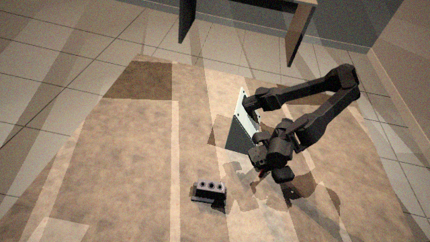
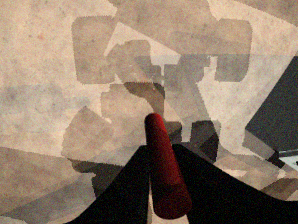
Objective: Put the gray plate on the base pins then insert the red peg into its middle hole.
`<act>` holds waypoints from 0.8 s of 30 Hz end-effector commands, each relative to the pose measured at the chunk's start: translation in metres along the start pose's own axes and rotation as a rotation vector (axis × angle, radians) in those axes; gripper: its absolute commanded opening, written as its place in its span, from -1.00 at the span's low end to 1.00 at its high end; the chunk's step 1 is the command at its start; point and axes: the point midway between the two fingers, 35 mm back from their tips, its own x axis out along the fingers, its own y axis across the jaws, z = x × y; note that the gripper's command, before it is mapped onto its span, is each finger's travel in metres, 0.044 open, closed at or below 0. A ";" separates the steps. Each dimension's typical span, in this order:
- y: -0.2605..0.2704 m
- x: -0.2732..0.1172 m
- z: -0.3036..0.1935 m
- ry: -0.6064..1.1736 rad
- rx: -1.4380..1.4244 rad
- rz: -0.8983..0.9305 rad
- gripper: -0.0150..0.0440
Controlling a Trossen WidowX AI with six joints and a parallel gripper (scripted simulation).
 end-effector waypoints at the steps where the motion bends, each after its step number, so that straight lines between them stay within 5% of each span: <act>1: 0.002 -0.001 0.013 -0.005 0.000 -0.004 -0.49; 24: 0.006 -0.003 0.081 -0.002 0.029 0.003 -0.49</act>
